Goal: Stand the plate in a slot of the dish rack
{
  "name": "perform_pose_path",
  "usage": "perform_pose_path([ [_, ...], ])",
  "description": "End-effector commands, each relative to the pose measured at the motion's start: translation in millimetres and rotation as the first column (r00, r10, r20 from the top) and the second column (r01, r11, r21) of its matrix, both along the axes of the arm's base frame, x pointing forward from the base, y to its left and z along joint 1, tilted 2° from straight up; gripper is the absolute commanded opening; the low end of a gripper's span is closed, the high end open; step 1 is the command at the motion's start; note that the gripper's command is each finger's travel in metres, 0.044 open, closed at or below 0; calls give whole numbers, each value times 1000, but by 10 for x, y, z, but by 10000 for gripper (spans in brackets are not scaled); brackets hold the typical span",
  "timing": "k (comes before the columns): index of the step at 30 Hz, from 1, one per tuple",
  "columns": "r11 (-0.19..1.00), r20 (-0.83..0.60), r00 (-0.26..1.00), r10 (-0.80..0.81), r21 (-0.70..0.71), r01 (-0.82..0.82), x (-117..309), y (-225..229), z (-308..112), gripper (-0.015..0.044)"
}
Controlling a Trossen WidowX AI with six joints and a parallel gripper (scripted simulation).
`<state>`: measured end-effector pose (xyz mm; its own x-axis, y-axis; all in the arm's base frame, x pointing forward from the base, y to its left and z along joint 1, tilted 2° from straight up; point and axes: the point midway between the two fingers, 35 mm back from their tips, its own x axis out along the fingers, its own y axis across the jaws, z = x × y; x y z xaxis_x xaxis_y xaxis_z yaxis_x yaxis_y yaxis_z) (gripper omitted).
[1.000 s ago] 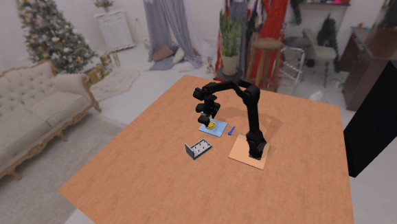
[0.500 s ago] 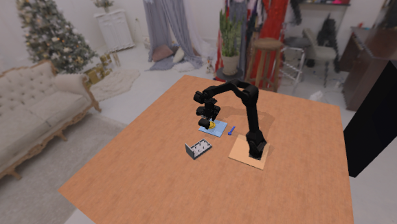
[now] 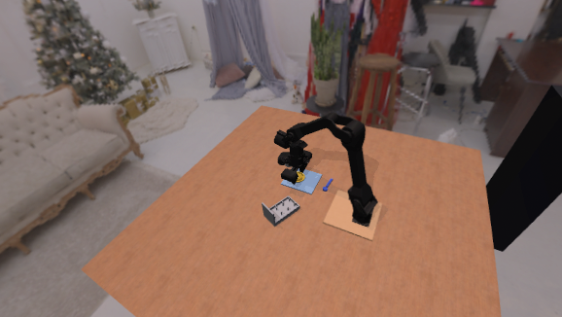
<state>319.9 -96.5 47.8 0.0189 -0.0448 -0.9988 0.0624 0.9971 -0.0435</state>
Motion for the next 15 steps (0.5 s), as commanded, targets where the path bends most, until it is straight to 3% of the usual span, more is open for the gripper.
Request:
perform_pose_path([
  [1, 1000, 1, 1000, 5, 4, -5, 3, 5, -6, 333],
  [5, 1000, 1, 1000, 5, 4, -5, 3, 5, -6, 307],
  [15, 1000, 7, 1000, 5, 2, -5, 77, -5, 302, 44],
])
